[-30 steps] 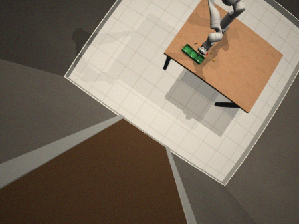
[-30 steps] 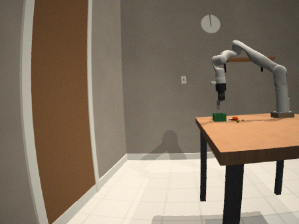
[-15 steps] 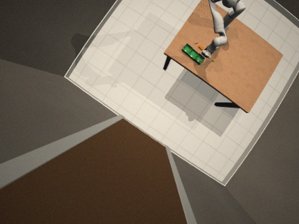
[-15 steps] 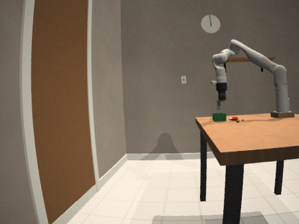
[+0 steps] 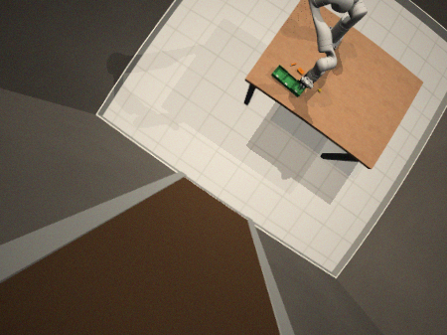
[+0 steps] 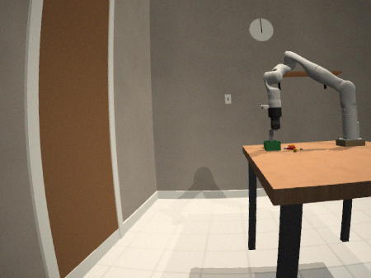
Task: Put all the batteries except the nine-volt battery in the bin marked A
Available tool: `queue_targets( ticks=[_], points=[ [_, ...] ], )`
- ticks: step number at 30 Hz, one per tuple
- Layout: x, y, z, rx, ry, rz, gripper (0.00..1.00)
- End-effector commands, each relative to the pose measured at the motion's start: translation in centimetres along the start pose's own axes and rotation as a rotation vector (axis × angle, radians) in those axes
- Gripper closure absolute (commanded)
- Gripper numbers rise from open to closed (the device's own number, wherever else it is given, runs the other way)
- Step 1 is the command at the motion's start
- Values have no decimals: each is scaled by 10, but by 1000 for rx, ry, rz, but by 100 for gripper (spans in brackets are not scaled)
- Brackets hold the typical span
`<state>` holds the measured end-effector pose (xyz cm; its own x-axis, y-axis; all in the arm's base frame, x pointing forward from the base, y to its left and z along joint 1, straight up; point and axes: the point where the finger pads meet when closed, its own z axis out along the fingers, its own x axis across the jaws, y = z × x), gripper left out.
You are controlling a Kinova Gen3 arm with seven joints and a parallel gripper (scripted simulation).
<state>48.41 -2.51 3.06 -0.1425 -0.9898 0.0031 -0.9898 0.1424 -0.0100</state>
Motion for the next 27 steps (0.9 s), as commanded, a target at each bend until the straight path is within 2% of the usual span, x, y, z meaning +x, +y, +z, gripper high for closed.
queue_targets(
  ticks=[1, 12, 27],
  points=[
    [-2, 2, 9, -7, -3, -4, 69],
    [-3, 3, 33, -7, -3, -4, 69],
    [-3, 3, 34, -7, -3, -4, 69]
  ],
)
